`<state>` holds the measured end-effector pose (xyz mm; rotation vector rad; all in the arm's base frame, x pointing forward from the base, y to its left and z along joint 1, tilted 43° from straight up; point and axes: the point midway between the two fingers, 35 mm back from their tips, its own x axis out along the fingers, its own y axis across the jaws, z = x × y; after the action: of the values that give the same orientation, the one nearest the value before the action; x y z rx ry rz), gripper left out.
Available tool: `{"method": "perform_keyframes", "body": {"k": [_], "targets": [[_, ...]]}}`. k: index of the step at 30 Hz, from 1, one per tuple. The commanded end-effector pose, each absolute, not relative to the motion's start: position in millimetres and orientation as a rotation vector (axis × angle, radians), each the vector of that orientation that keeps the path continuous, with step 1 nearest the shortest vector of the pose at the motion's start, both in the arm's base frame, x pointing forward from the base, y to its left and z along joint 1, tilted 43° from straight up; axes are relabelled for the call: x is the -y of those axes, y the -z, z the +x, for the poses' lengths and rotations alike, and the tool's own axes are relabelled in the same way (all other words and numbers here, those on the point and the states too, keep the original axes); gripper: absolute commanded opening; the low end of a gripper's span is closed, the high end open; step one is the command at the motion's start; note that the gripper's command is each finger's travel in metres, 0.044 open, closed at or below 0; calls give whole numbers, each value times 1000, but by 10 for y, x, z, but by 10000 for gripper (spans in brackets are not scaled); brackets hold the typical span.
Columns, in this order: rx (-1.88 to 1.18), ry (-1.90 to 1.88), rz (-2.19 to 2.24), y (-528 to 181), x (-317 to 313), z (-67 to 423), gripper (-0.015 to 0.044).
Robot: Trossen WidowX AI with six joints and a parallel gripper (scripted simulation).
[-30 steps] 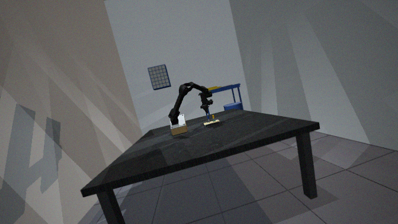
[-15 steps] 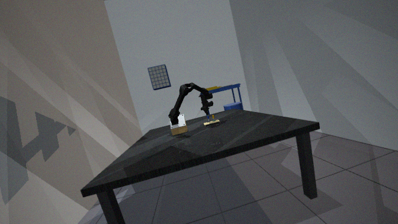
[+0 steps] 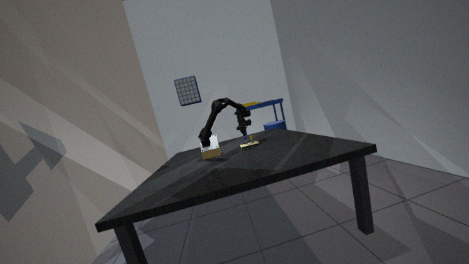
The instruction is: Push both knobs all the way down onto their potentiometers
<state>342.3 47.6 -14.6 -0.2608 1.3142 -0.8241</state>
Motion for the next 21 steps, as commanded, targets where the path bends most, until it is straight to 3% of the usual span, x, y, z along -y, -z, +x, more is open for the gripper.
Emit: {"method": "perform_keyframes", "body": {"k": [1, 21], "targets": [[-1315, 825, -270, 166, -461, 3420, 0], [-1315, 825, -270, 197, -433, 3421, 0]]}}
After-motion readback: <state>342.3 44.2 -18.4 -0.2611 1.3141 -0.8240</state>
